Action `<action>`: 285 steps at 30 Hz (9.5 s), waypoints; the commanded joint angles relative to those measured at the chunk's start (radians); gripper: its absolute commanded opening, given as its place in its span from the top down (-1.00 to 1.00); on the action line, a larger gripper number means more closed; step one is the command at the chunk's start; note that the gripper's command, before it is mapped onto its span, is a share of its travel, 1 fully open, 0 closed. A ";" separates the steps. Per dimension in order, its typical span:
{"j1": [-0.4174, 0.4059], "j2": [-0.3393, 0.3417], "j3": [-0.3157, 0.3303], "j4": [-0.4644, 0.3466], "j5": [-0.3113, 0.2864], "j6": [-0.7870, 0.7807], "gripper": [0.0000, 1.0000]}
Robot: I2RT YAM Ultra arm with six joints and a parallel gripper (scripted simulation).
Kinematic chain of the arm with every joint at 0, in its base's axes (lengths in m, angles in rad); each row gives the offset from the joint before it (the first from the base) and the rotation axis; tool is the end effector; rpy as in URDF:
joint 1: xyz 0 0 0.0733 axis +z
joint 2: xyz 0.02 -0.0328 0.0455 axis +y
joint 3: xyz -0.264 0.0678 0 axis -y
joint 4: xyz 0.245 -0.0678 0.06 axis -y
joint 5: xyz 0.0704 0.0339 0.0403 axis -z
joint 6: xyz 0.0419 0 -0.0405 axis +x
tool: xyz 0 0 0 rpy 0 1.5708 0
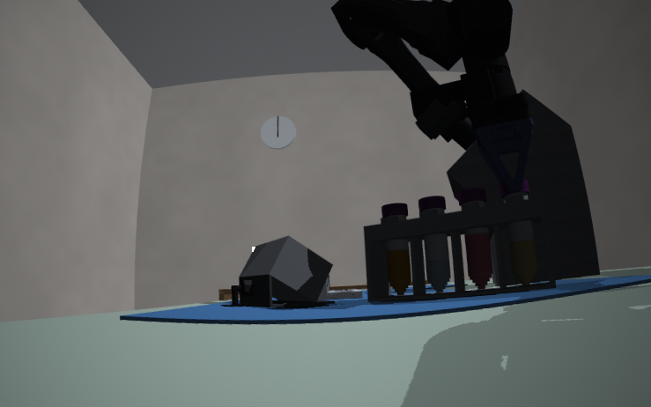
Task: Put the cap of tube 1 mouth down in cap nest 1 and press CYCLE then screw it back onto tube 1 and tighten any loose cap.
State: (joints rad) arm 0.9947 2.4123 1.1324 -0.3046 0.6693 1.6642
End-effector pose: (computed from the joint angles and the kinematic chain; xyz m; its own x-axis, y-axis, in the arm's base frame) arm 0.2077 0.2741 -0.0260 -0.6086 0.4965 -0.6189 0.6041 0.7957 0.0442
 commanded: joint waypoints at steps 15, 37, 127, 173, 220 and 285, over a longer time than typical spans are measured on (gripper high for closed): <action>0.007 -0.008 0.002 0.001 0.005 0.090 0.02; 0.008 -0.009 0.002 -0.001 0.005 -0.825 0.02; 0.008 -0.005 -0.001 0.007 0.005 -1.002 1.00; 0.091 -0.106 0.018 -0.179 0.002 -0.701 0.02; -0.088 -0.162 -0.080 0.004 0.003 -1.869 0.02; -0.111 -0.136 -0.075 0.044 0.001 -1.658 1.00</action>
State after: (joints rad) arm 0.8791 2.2803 1.0538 -0.2676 0.6716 -0.0750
